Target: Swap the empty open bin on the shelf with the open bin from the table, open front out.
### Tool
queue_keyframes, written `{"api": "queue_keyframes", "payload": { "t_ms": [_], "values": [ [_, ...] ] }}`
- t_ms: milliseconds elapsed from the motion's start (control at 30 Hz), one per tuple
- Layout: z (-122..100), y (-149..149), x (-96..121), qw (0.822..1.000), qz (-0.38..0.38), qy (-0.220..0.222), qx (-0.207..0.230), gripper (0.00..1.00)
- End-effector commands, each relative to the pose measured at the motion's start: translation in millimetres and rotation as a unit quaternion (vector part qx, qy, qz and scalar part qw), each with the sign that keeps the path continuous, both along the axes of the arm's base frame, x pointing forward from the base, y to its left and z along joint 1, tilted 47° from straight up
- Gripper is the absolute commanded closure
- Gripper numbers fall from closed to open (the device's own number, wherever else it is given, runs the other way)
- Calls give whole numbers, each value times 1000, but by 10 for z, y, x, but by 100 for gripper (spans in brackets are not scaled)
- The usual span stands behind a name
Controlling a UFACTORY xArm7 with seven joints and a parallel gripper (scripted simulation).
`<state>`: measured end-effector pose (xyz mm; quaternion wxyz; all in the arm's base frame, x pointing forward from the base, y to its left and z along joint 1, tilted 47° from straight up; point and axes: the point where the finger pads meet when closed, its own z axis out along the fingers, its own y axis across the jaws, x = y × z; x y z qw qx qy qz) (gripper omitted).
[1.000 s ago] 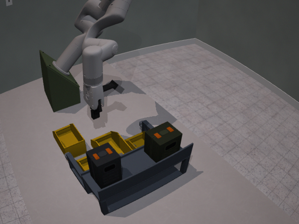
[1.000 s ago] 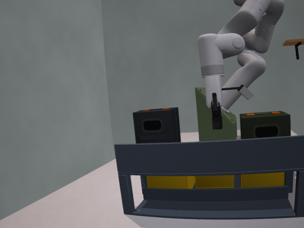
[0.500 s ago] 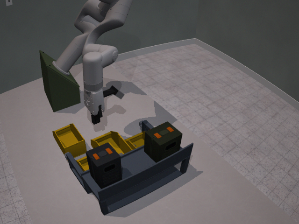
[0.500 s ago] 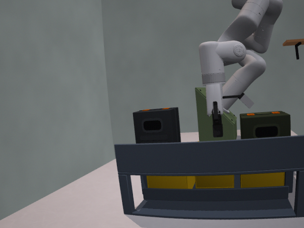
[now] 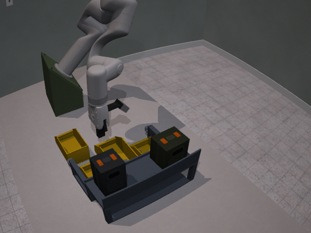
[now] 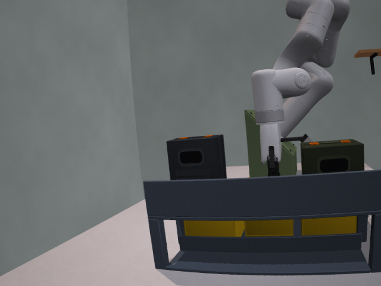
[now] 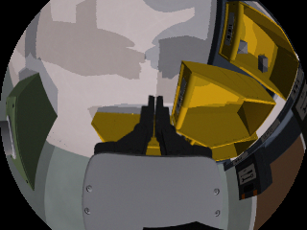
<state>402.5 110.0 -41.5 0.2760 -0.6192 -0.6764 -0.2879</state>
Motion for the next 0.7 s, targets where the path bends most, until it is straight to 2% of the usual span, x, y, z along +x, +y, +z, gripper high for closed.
{"api": "queue_keyframes", "payload": {
  "t_ms": [0, 300, 667],
  "values": [
    [-105, 94, 20, 1000, -2, -1, -1, 100],
    [-223, 221, 18, 1000, -2, -1, -1, 100],
    [-255, 256, 17, 1000, -2, -1, -1, 100]
  ]
}}
